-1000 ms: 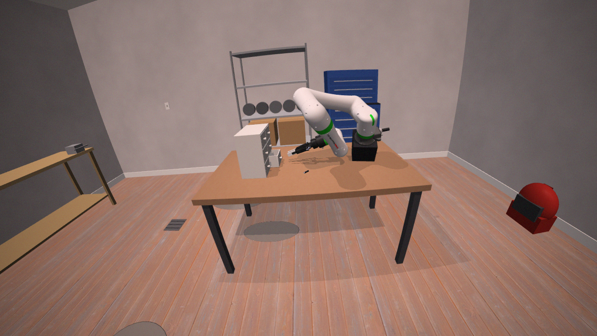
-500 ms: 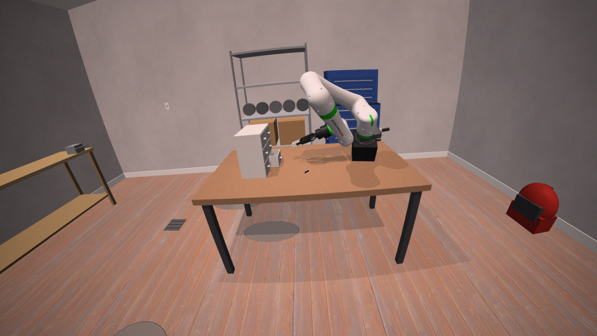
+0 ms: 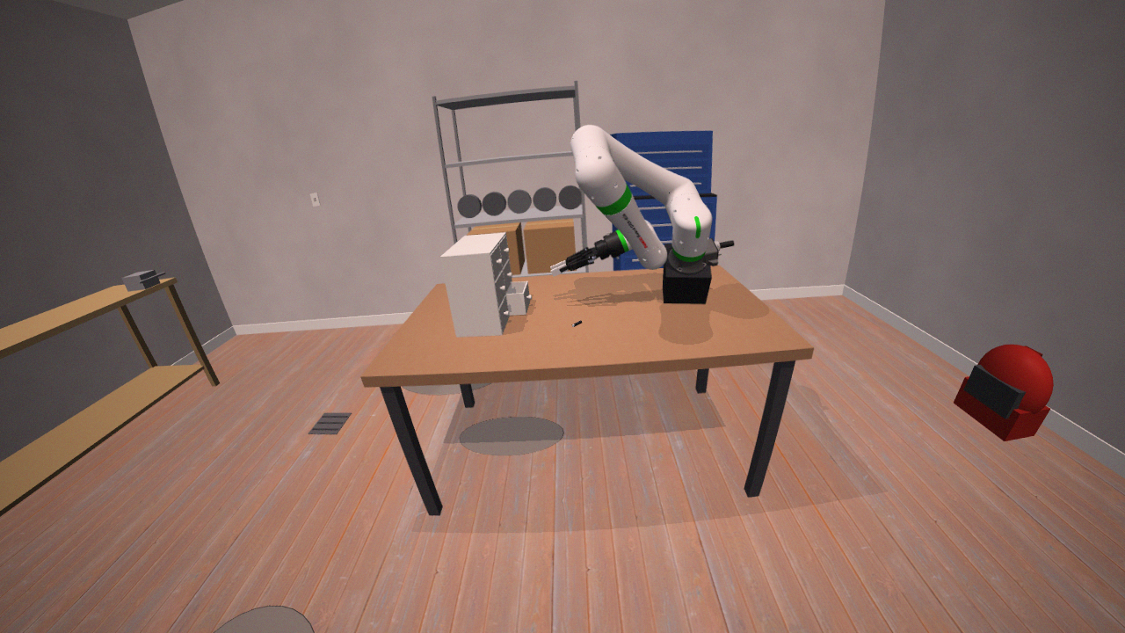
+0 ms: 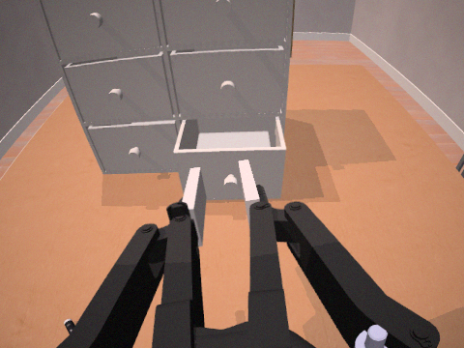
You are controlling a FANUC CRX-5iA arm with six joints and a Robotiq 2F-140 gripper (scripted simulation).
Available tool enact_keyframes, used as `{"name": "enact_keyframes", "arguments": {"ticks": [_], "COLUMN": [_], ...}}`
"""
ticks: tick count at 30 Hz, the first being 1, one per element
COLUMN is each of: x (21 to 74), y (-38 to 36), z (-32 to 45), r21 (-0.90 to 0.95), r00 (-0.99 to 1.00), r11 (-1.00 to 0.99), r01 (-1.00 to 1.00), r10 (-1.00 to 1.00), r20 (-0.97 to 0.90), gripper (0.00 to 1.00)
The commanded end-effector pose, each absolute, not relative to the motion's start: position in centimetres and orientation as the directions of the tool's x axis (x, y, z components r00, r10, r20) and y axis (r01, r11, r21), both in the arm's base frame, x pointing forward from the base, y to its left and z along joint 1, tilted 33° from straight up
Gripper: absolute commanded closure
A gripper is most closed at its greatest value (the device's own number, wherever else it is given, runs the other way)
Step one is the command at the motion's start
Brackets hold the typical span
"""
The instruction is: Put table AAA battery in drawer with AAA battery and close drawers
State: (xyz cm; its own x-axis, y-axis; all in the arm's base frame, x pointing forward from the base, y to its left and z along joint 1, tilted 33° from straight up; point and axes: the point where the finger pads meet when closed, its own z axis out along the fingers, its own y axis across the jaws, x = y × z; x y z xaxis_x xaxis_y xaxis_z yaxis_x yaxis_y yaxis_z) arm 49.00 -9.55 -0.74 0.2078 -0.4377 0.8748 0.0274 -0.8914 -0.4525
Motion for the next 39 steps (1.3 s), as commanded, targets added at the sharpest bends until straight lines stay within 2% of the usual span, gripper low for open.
{"name": "enact_keyframes", "arguments": {"ticks": [1, 10, 24, 26, 27, 39], "x": [48.5, 47.6, 42.1, 42.1, 41.4, 38.0], "y": [-9.5, -9.8, -11.7, -11.7, -11.9, -13.1], "z": [-0.4, 0.4, 3.9, 3.9, 4.3, 6.5], "r21": [-0.361, -0.162, 0.207, 0.207, 0.289, 0.606], "r00": [0.199, 0.143, -0.054, -0.054, -0.114, -0.412], "r11": [-0.923, -0.931, -0.767, -0.767, -0.703, -0.307], "r01": [0.136, 0.328, 0.607, 0.607, 0.649, 0.733], "r10": [-0.331, -0.12, 0.22, 0.22, 0.286, 0.509], "r20": [0.922, 0.982, 0.974, 0.974, 0.952, 0.756], "gripper": [0.8, 0.8, 0.8, 0.8, 0.8, 0.8]}}
